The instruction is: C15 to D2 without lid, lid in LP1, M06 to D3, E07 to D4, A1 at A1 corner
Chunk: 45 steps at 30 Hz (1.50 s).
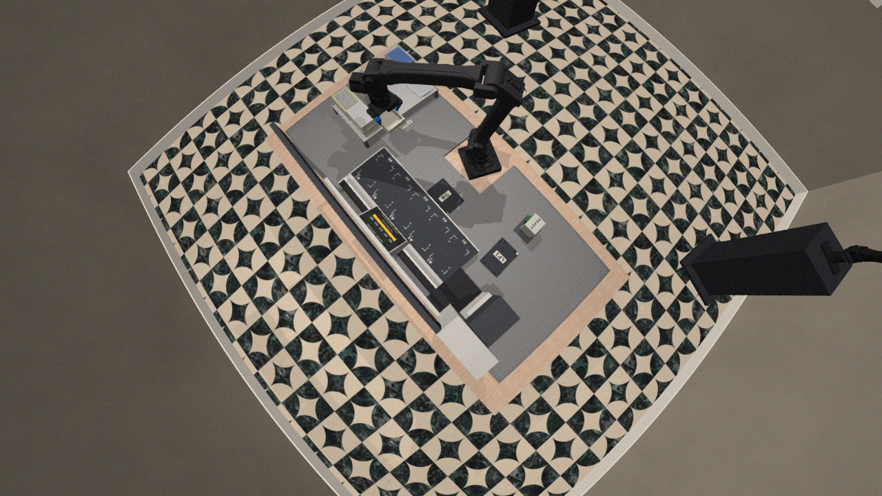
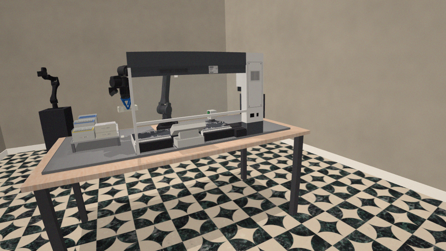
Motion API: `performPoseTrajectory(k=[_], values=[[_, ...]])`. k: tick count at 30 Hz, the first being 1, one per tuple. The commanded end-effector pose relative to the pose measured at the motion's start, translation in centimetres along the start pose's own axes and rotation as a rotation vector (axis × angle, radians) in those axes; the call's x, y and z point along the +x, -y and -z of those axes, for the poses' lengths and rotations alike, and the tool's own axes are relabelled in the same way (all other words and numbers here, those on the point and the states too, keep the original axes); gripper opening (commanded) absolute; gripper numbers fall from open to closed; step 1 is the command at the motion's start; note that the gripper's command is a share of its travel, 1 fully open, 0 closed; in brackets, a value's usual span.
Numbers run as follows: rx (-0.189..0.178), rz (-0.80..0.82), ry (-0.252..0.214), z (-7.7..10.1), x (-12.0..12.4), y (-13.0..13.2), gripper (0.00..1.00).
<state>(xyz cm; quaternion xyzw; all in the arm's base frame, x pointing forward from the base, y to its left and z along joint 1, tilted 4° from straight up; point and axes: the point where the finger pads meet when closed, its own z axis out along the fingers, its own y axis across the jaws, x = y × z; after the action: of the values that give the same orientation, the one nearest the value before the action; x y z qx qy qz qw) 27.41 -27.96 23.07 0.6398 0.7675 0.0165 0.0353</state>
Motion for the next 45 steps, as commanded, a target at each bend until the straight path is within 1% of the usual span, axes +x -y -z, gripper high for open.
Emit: performPoseTrajectory(k=[1,10,12,27,29,38,41,45], values=[[-0.01,0.086,0.024,0.88,-0.79,-0.43,0.0],[-0.008,0.266,0.026,0.88,-0.79,-0.44,0.0],[-0.008,0.266,0.026,0.88,-0.79,-0.44,0.0],[-0.005,0.566,0.027,0.89,-0.79,-0.45,0.0],[-0.005,0.566,0.027,0.89,-0.79,-0.45,0.0],[-0.003,0.746,0.027,0.89,-0.78,-0.45,0.0],[-0.003,0.754,0.027,0.89,-0.78,-0.45,0.0],[-0.002,0.814,0.027,0.89,-0.78,-0.45,0.0]])
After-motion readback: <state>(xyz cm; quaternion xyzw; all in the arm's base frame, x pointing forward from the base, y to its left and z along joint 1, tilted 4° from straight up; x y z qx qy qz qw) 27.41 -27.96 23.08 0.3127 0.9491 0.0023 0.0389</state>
